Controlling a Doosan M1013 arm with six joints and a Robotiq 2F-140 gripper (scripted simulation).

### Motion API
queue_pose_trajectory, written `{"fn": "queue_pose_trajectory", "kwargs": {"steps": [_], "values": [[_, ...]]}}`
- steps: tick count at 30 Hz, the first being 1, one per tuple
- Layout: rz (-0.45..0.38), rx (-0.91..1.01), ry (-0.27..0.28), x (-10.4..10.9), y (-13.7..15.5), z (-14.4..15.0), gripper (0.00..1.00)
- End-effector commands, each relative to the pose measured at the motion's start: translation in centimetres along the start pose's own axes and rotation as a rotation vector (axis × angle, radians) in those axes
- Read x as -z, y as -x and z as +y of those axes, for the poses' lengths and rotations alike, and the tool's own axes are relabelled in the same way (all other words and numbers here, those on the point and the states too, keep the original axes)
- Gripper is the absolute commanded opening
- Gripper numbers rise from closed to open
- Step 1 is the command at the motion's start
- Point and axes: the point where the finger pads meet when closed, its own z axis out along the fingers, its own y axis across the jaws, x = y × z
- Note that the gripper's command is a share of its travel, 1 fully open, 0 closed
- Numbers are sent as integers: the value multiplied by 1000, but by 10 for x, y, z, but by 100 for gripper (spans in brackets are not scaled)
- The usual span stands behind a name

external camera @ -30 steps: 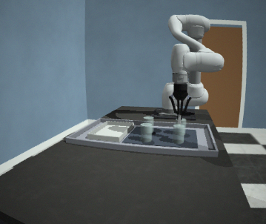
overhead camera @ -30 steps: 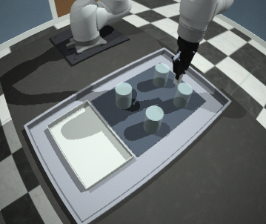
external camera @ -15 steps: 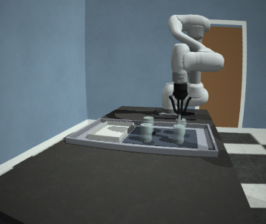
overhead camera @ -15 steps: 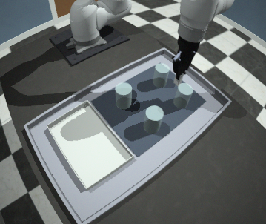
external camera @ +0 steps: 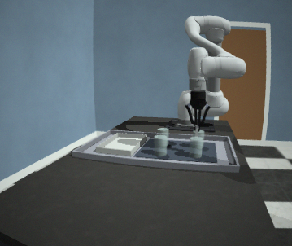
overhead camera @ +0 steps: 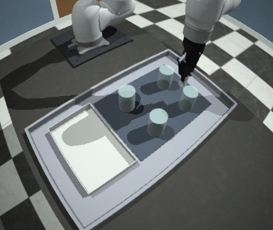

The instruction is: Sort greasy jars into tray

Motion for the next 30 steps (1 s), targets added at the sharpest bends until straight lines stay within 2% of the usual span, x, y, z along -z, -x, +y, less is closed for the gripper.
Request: {"fn": "queue_pose_trajectory", "kwargs": {"steps": [1, 8, 21, 30], "values": [[0, 0, 0, 0, 0, 0, 0], [0, 0, 0, 1, 1, 0, 0], [0, 0, 0, -7, -26, 0, 0], [0, 0, 0, -7, -26, 0, 0]]}}
